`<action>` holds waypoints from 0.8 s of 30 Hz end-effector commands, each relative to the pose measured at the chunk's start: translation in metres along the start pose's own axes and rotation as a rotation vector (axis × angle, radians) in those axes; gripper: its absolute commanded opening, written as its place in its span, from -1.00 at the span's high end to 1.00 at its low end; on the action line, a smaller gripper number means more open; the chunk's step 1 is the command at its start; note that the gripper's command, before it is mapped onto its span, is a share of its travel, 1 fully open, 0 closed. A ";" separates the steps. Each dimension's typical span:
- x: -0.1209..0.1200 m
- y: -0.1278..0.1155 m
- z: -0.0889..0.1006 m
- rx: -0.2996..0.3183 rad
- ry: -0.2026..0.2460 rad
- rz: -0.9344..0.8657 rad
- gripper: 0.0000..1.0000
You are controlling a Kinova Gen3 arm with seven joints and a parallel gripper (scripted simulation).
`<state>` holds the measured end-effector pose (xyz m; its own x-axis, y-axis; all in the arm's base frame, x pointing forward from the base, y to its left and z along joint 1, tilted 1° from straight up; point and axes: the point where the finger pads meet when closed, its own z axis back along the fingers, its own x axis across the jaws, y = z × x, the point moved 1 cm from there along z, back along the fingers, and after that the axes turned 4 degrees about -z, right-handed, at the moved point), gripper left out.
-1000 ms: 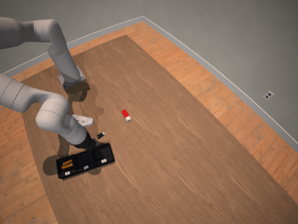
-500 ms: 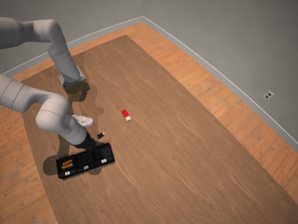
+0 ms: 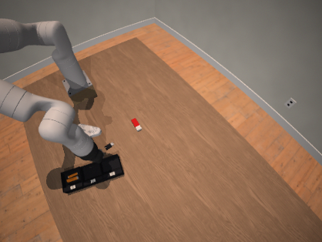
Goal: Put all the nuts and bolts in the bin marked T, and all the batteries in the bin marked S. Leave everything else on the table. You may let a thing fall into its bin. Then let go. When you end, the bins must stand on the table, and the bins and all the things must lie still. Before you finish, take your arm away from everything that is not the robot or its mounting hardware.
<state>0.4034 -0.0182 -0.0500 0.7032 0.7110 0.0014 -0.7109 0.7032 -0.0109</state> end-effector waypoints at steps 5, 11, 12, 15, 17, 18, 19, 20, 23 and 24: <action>0.000 0.000 0.001 -0.001 -0.001 0.000 0.32; 0.000 0.000 0.021 -0.001 -0.001 0.000 0.32; 0.000 0.000 0.021 -0.001 -0.001 0.000 0.32; 0.000 0.000 0.027 -0.001 -0.001 0.000 0.32; 0.000 0.000 0.034 -0.001 -0.001 0.000 0.32; 0.000 0.000 0.037 -0.001 -0.001 0.000 0.32; 0.000 0.000 0.041 -0.001 -0.001 0.000 0.32; 0.000 0.000 0.044 -0.001 -0.001 0.000 0.32; 0.000 0.000 0.054 -0.001 -0.001 0.000 0.32; 0.000 0.000 0.057 -0.001 -0.001 0.000 0.32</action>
<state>0.3989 -0.0131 -0.0023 0.6985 0.7156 -0.0028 -0.7156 0.6985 0.0033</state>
